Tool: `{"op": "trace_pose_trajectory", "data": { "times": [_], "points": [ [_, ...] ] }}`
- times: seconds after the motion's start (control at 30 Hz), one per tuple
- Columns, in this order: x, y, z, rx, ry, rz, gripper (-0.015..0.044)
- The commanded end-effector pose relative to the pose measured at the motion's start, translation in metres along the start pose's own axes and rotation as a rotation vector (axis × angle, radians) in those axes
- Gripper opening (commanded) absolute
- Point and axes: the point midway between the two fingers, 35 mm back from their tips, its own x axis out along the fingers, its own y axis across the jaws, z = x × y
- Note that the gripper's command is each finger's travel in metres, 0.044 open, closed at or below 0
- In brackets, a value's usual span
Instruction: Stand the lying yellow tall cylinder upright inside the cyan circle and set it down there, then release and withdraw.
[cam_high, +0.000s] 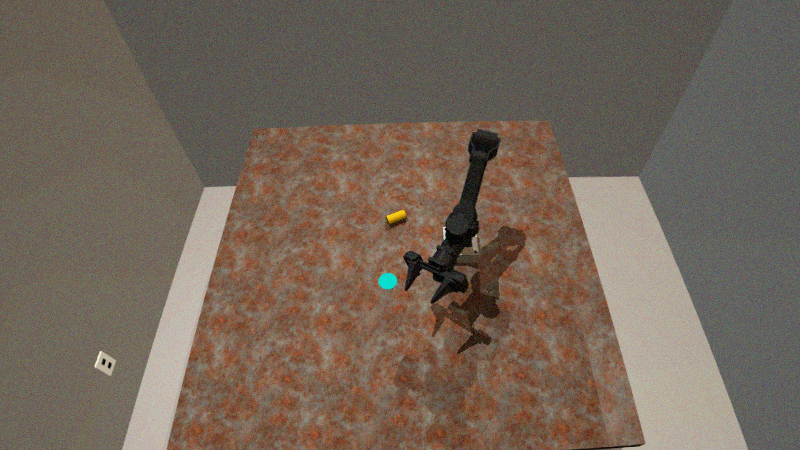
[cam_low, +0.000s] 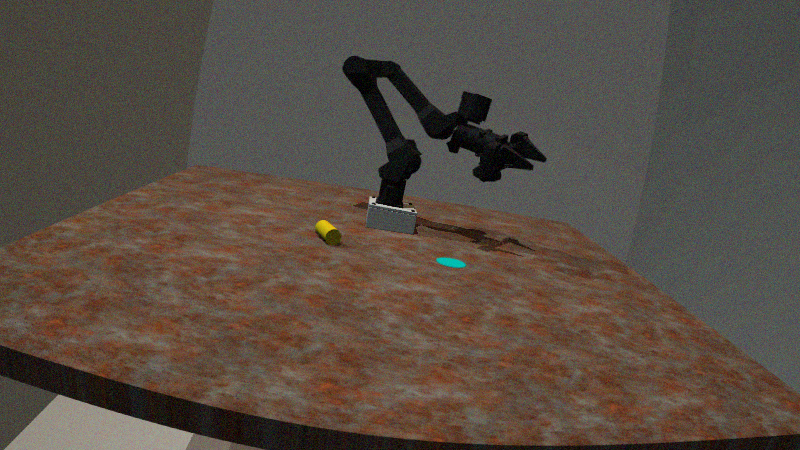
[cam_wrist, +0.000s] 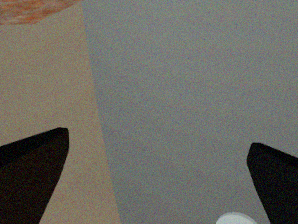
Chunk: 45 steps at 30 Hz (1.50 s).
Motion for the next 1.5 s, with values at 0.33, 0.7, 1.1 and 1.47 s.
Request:
{"op": "trace_pose_trajectory", "data": {
  "times": [0.33, 0.7, 1.1, 1.47],
  "points": [
    [0.02, 0.107, 0.001, 0.449, -0.148, 0.429, 0.0309],
    [-0.025, 0.229, 0.006, 1.086, -0.104, 0.987, 0.0309],
    [-0.135, 0.31, 0.014, 1.847, 0.251, 1.599, 0.0309],
    [-0.243, 0.32, 0.018, 2.477, 0.853, 2.069, 0.0309]
  ]
}}
